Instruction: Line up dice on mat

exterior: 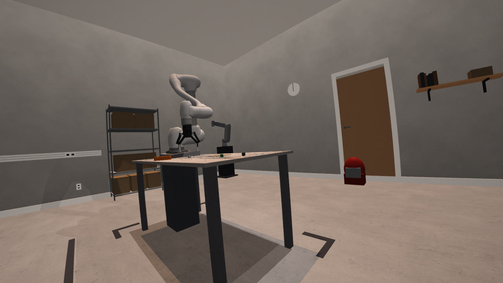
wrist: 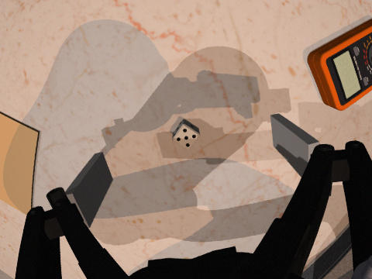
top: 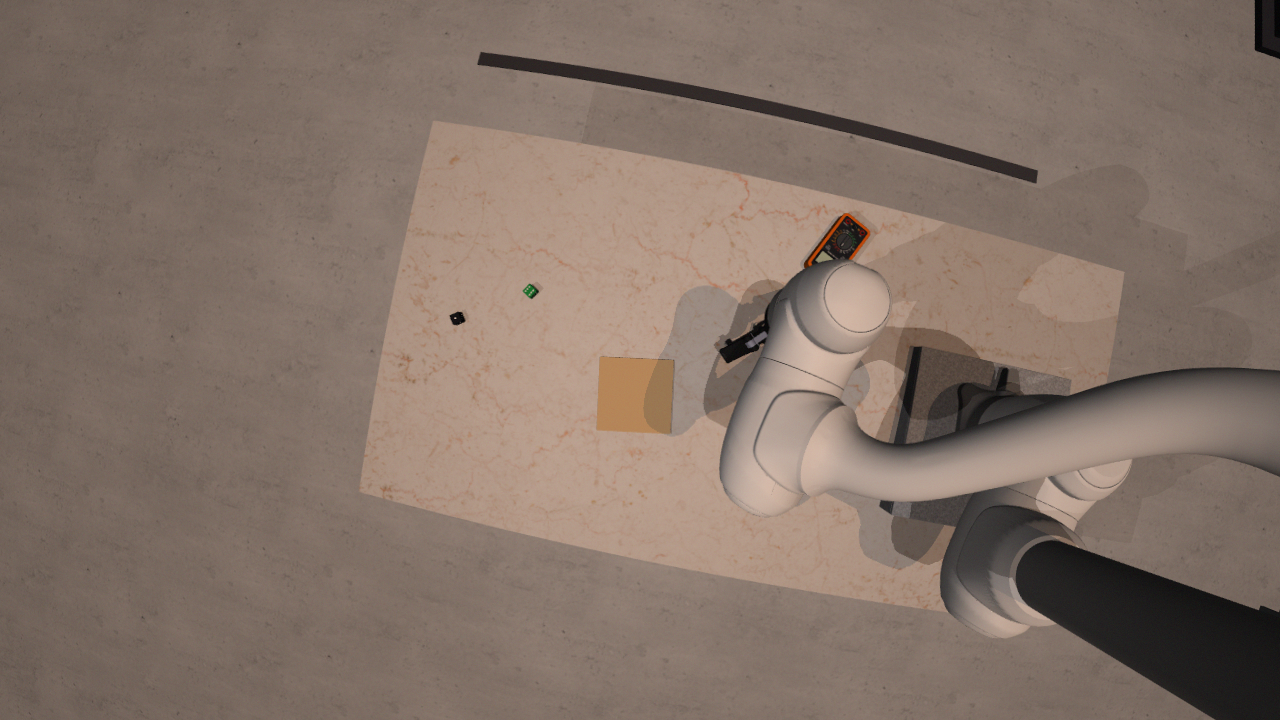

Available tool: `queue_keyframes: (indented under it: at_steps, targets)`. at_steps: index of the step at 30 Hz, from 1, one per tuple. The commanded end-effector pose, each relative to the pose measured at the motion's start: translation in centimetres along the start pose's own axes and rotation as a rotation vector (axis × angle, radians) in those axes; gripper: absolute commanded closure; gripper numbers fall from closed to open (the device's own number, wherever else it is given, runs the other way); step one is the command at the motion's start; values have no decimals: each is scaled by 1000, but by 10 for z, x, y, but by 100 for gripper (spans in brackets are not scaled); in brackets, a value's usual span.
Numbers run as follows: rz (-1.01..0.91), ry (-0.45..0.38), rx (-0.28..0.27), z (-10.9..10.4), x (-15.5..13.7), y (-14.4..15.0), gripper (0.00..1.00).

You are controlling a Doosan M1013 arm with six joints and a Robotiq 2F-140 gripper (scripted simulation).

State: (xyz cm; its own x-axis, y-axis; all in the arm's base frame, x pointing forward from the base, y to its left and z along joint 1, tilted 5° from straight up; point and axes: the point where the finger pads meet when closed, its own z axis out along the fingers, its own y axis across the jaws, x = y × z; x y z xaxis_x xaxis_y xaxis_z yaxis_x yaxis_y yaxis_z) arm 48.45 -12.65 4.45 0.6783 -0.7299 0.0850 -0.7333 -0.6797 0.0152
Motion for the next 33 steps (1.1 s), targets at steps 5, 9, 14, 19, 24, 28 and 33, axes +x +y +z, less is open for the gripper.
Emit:
queue_keyframes:
  at_steps: [5,9,14,19,24,28,33]
  targets:
    - [0,1,1,0,6,-6,0]
    - [0,1,1,0,14,-15,0]
    - [0,1,1,-1,26,-28,0]
    - [0,1,1,-1,41,-45,0]
    - [0,1,1,-1,67,-72,0]
    - [0,1,1,-1,90,-97,0]
    - [0,1,1,-1,110,-118,0]
